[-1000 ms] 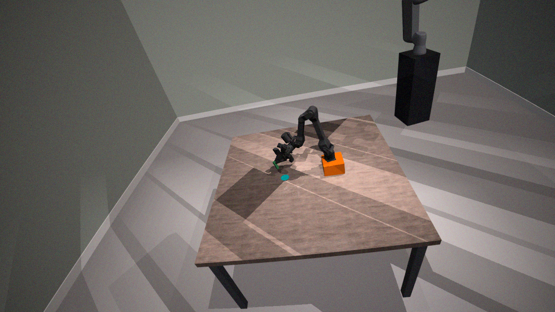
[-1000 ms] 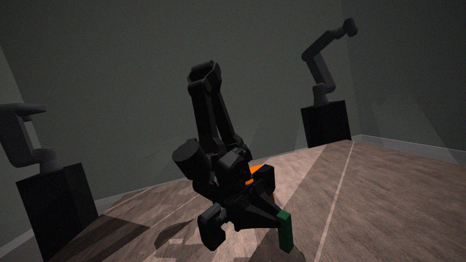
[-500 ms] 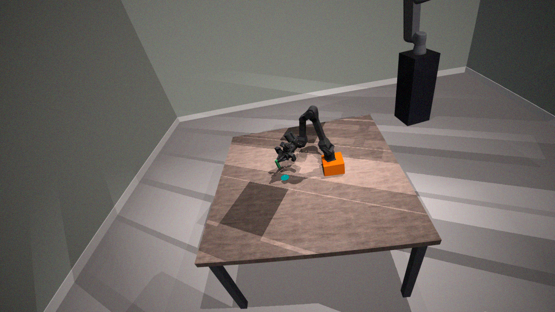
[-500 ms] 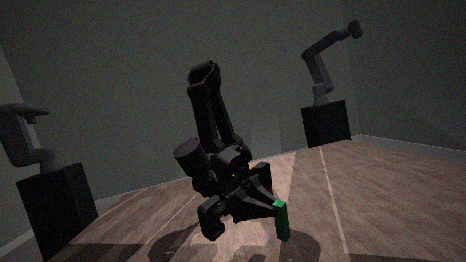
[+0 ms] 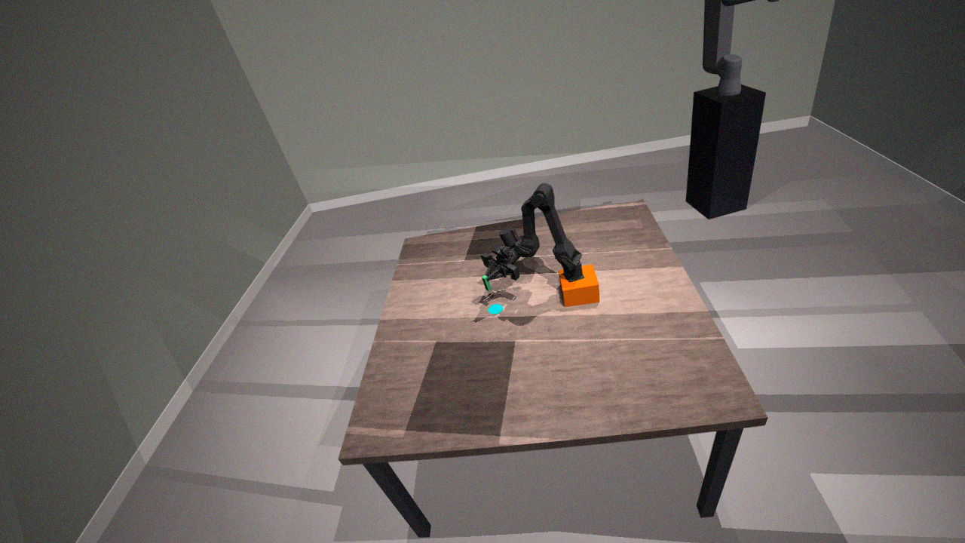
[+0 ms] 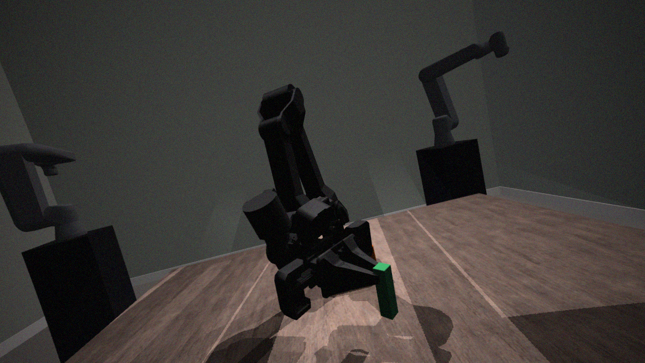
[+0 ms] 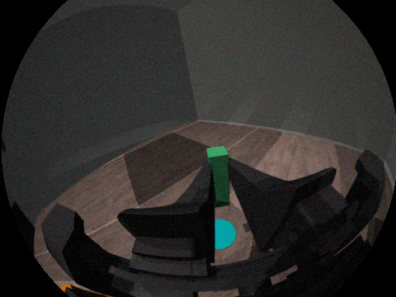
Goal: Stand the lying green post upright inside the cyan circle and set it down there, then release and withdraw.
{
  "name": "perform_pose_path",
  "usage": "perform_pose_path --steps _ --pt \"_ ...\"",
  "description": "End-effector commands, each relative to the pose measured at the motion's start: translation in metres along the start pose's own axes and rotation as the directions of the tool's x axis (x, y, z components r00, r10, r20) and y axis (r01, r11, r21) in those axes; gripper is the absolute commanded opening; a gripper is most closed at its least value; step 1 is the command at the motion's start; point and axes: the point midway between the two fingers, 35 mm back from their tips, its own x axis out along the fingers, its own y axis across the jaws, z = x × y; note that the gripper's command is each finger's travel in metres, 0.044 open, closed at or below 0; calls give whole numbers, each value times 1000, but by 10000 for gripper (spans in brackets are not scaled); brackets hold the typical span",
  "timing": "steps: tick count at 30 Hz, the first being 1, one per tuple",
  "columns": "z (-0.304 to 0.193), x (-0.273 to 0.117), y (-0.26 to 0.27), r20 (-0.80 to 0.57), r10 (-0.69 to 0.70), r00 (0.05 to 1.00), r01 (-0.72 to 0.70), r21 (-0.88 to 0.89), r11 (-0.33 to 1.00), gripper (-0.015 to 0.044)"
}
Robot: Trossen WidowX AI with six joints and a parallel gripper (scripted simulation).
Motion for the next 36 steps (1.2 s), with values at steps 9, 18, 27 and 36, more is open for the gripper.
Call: perform_pose_path --steps 9,18,27,36 --pt "3 -7 8 24 15 1000 -15 -19 1000 23" --pt "3 -7 8 24 15 1000 -15 -19 1000 23" --pt "-7 -5 6 20 17 1000 -17 -5 1000 23" --pt "-28 -2 3 11 20 1000 -20 22 1000 23"
